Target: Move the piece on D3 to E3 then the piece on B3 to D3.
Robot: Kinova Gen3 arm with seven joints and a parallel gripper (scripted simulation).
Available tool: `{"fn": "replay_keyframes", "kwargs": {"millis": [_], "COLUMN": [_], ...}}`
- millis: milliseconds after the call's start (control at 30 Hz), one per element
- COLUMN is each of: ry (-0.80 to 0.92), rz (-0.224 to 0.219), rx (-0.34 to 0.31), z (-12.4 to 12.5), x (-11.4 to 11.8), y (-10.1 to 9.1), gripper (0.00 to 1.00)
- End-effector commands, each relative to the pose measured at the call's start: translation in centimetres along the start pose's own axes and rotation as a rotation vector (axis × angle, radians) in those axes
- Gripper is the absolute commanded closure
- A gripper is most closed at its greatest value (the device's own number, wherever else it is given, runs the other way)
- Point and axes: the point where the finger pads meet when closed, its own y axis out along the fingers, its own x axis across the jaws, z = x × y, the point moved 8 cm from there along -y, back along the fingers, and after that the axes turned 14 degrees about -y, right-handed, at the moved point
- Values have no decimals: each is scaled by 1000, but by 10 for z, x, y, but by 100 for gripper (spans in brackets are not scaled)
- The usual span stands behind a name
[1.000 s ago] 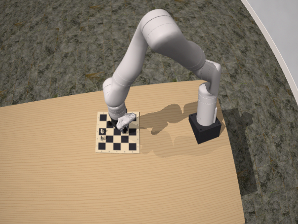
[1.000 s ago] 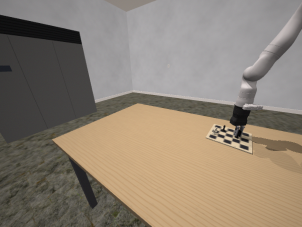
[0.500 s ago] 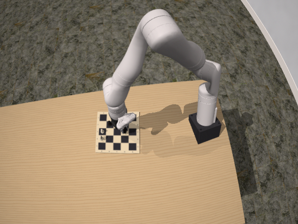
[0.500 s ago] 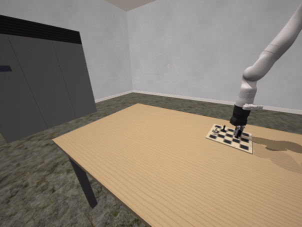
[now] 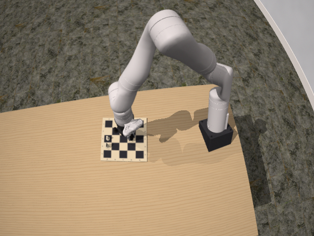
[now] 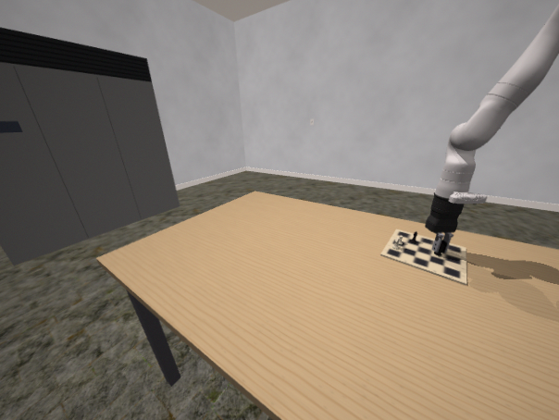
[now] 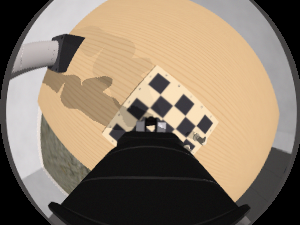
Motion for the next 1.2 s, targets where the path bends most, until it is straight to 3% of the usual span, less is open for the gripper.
{"fn": "replay_keyframes", "kwargs": {"millis": [0,267,333,733,1167], "ry": [-4,-5,-5,-5,-5], "rz": [-3,-8,-8,-9,-7], "rx": [0,-3,-3,-3,-1], "z": [1,0,0,1,1], "x": [0,3,3,3,1], "y": [0,-29,-29,-94,-99], "gripper": [100,100,100,100,100]}}
